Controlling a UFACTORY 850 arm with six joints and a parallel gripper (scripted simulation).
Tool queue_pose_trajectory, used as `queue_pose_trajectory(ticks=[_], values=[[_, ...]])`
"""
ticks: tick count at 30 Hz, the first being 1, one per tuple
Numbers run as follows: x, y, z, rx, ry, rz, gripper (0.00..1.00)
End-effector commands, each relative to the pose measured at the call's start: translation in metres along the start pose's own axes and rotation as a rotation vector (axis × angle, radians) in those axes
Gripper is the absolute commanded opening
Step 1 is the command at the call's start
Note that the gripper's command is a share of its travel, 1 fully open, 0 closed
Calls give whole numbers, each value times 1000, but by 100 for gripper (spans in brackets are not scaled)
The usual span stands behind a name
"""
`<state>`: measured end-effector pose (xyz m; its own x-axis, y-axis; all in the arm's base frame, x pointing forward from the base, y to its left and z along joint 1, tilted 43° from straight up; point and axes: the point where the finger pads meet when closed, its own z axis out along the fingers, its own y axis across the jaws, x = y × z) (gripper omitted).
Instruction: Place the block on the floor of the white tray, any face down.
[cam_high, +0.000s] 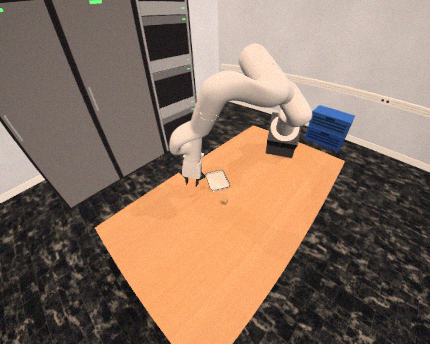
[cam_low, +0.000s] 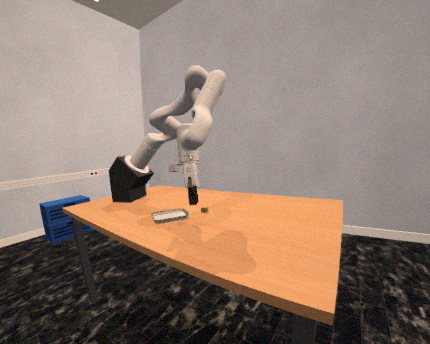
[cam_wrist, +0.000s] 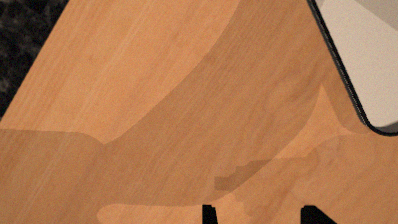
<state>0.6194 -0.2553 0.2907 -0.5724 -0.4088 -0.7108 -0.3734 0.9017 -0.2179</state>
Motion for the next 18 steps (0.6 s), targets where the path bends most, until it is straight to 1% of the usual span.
queue_pose_trajectory(ticks=[1, 2, 3, 7, 8, 10, 18], values=[[-15, 67, 11, -64, 32, 159, 55], [-18, 81, 13, -64, 32, 159, 55], [-19, 99, 14, -85, 45, 217, 55], [-26, 176, 19, -111, 66, 292, 55], [-26, 189, 19, -117, 72, 309, 55], [-26, 193, 19, -120, 75, 318, 55], [-26, 193, 19, -120, 75, 318, 55]])
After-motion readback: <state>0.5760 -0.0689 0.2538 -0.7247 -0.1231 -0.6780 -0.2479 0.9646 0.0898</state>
